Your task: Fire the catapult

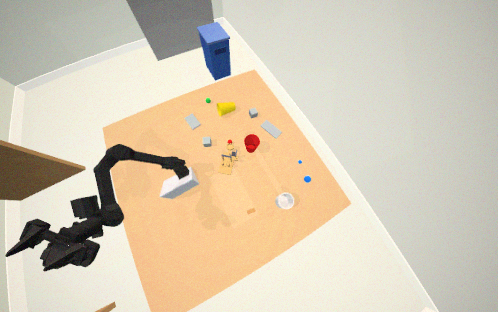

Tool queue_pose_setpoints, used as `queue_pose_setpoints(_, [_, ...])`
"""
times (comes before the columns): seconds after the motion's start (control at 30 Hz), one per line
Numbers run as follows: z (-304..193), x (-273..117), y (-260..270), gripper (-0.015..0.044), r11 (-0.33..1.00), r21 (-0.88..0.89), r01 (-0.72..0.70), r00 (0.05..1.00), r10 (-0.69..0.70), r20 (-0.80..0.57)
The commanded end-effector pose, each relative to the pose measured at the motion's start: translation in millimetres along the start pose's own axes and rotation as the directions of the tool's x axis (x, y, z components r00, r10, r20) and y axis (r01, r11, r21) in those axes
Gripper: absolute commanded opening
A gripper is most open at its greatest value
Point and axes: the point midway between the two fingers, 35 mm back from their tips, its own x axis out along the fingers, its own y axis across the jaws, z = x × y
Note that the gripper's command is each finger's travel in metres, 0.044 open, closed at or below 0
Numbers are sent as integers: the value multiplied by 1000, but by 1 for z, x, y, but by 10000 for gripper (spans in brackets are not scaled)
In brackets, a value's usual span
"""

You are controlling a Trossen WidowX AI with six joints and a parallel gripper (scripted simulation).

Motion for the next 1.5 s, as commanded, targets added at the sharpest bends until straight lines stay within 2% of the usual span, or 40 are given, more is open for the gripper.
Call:
queue_pose_setpoints(0.0, [0, 1, -1, 426, 1000, 2, 4, 1000, -4, 1])
queue_pose_setpoints(0.03, [-1, 3, -6, 440, 1000, 7, 15, 1000, -15, 5])
queue_pose_setpoints(0.37, [-24, 34, -95, 440, 964, 96, 247, 966, -253, 49])
queue_pose_setpoints(0.77, [-67, 40, -201, 440, 841, 128, 525, 841, -536, 72])
queue_pose_setpoints(1.1, [-123, 17, -289, 440, 638, 147, 756, 641, -767, 33])
queue_pose_setpoints(1.47, [-192, -37, -366, 440, 334, 112, 936, 338, -941, -19])
